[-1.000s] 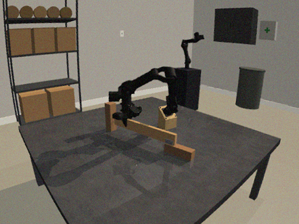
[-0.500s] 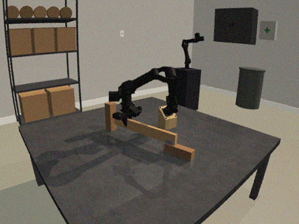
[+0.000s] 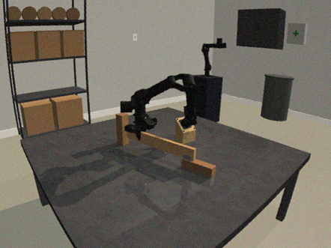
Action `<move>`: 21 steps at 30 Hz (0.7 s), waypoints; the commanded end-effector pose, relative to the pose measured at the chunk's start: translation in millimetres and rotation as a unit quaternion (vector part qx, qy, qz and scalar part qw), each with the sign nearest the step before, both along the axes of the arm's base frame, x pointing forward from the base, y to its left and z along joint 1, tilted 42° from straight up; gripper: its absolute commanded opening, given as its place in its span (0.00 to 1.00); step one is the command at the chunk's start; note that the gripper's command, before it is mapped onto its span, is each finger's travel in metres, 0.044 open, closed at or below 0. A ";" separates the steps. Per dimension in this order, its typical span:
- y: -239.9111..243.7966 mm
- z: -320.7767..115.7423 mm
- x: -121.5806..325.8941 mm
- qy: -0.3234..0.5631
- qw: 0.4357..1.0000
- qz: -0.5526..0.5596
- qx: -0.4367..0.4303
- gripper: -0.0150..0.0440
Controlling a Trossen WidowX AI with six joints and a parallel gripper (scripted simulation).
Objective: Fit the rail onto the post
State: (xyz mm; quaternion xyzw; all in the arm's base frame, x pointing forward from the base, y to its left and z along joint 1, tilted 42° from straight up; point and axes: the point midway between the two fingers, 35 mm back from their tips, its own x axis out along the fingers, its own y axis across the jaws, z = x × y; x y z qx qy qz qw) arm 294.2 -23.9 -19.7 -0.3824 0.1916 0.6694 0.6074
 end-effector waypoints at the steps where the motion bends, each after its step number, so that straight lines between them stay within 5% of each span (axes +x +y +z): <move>1: -1.8 0.0 1.6 -0.002 1.000 -0.003 0.000 0.25; 21: -6.6 -3.1 2.8 -0.002 1.000 -0.003 -0.001 0.25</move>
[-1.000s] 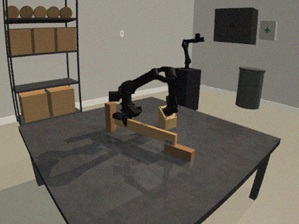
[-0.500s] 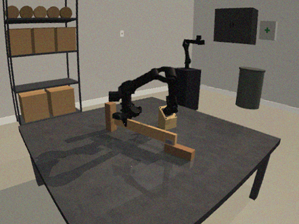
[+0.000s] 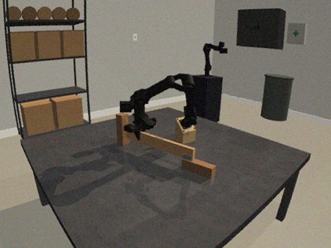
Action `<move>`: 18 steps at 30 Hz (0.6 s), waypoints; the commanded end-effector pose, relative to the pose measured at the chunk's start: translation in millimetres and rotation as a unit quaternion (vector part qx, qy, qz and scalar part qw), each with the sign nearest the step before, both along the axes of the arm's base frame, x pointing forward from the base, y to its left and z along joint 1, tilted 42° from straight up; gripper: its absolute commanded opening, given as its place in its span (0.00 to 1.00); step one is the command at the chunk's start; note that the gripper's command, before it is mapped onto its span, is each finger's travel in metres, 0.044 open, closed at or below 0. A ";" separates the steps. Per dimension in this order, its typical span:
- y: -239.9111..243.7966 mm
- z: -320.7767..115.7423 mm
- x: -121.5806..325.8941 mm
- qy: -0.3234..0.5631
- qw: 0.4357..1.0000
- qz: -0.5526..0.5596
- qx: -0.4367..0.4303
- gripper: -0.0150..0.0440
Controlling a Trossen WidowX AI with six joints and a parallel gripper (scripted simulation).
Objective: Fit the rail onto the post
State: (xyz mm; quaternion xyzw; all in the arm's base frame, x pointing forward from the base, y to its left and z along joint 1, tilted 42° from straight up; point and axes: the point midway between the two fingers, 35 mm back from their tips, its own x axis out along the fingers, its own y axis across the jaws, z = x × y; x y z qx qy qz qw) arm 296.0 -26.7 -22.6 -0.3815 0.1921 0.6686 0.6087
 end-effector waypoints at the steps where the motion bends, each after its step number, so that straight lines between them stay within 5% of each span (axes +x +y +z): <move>1: -4.1 -0.3 1.0 -0.002 1.000 -0.001 -0.001 0.25; 18: -5.5 -1.0 1.1 -0.002 1.000 -0.001 -0.001 0.25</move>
